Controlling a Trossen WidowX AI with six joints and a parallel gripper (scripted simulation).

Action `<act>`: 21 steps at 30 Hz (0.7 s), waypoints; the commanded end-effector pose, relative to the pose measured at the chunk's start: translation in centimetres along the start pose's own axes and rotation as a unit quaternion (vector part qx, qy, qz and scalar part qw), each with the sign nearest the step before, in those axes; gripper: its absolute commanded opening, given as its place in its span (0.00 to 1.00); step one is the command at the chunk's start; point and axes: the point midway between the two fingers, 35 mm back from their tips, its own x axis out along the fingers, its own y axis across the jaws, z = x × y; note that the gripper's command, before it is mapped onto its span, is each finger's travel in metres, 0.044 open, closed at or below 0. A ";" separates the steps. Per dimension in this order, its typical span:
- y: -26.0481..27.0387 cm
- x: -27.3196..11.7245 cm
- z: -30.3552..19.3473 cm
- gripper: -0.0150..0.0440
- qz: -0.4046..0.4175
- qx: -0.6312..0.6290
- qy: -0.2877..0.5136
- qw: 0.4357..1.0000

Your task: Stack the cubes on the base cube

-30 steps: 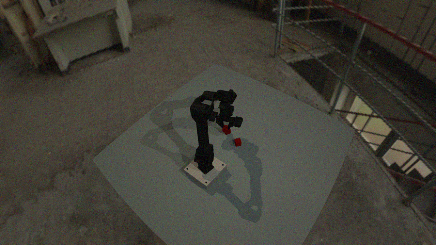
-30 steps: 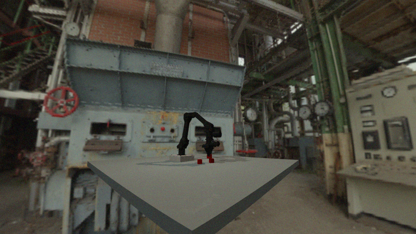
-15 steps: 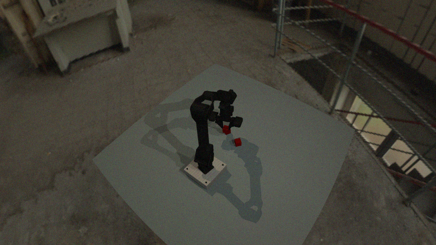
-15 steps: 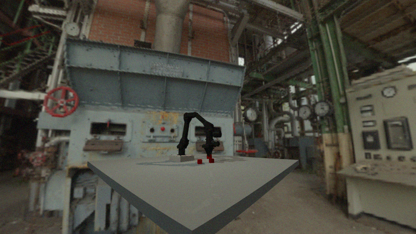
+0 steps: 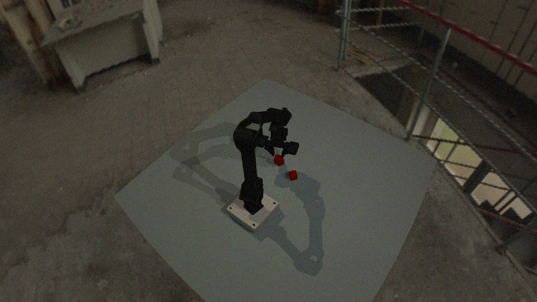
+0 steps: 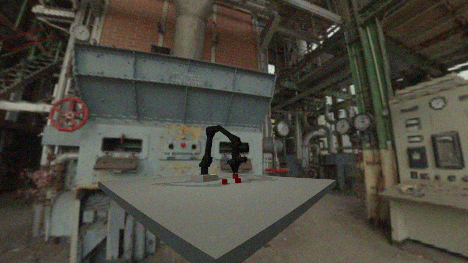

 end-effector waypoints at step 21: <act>-5.4 -3.7 -2.2 0.70 -0.002 -0.159 -0.002 0.987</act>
